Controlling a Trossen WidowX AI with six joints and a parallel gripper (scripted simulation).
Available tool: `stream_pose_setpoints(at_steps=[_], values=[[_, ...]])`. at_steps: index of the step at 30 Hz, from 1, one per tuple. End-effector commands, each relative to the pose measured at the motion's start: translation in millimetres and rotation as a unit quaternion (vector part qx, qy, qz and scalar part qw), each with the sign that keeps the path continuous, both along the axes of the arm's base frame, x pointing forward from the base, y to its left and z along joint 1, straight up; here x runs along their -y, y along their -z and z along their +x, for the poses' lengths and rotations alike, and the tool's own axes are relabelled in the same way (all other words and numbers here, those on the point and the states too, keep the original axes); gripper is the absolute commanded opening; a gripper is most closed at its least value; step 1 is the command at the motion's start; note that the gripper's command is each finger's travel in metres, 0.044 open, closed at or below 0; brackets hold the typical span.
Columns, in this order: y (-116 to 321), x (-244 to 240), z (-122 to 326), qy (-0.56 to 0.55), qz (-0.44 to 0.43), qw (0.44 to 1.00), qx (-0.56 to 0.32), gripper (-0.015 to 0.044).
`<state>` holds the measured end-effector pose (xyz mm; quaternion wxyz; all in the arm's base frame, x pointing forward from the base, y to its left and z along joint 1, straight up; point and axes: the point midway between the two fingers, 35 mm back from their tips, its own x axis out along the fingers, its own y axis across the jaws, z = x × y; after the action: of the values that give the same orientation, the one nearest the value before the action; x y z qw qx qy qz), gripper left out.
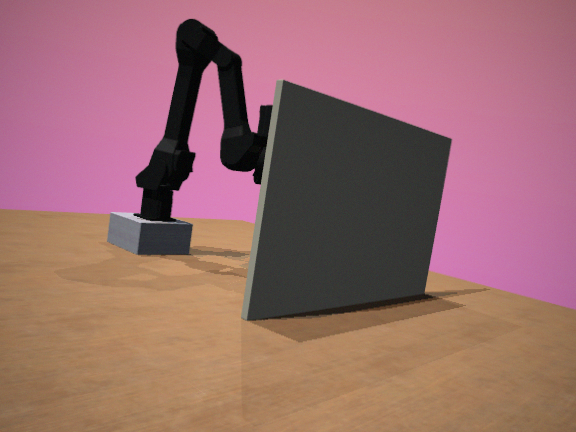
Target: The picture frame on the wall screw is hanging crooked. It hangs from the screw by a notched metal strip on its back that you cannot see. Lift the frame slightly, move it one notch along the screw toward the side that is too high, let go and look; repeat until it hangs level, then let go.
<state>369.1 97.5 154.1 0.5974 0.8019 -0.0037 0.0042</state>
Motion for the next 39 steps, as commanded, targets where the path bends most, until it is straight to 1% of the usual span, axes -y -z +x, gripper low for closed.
stream_pose_setpoints(at_steps=[1, 28, 34, 39], values=[[-1.0, -0.3, 0.7, 0.0, -0.003, 1.0, 0.001, 0.026], [-2.0, -0.7, 1.2, 0.0, -0.003, 1.0, 0.001, 0.026], [-2.0, -0.7, 1.2, 0.0, -0.003, 1.0, 0.001, 0.0103], [-2.0, -0.7, 1.2, 0.0, -0.003, 1.0, 0.001, 0.0069]])
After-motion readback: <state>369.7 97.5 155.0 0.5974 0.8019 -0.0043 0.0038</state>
